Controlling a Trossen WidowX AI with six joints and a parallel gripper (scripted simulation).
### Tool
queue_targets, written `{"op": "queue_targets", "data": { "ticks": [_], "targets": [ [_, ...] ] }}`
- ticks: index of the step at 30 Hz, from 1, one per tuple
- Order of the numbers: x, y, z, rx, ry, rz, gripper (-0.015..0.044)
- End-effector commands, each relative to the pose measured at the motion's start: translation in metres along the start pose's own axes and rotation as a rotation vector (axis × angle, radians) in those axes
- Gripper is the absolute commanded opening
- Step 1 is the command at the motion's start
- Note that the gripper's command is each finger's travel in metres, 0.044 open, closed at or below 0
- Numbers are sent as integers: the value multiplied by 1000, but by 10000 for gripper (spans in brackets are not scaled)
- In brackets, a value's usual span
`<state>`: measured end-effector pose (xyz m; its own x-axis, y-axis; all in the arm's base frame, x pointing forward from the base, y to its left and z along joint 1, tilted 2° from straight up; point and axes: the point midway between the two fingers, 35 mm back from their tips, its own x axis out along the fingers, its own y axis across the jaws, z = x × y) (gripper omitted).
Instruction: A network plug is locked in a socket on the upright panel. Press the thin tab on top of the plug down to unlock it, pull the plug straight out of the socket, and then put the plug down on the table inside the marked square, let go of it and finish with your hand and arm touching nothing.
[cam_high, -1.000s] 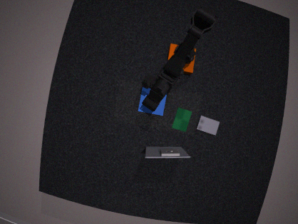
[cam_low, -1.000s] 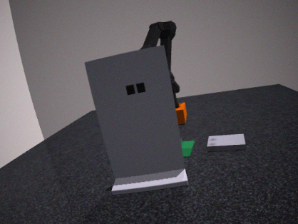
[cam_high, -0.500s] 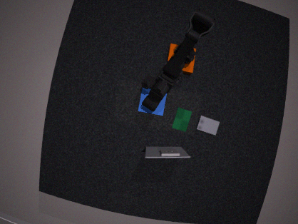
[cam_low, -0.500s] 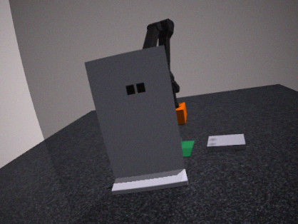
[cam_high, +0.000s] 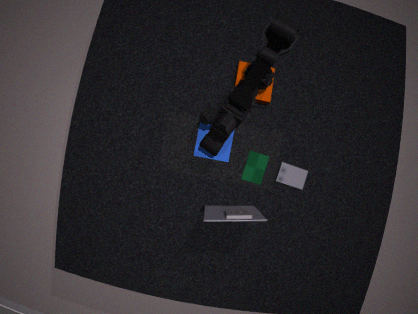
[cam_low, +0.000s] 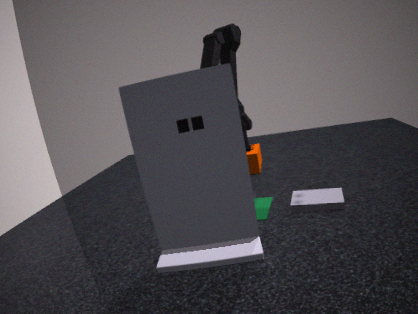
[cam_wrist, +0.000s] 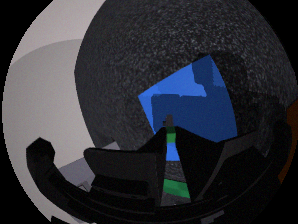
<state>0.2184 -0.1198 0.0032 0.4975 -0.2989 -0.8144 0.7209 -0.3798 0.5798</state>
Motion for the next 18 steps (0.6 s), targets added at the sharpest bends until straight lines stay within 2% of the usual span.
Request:
{"op": "queue_targets", "data": {
  "ticks": [1, 18],
  "targets": [
    [3, -5, 0, -1, 2, -3, 0],
    [8, -8, 1, 4, -2, -3, 0]
  ]
}}
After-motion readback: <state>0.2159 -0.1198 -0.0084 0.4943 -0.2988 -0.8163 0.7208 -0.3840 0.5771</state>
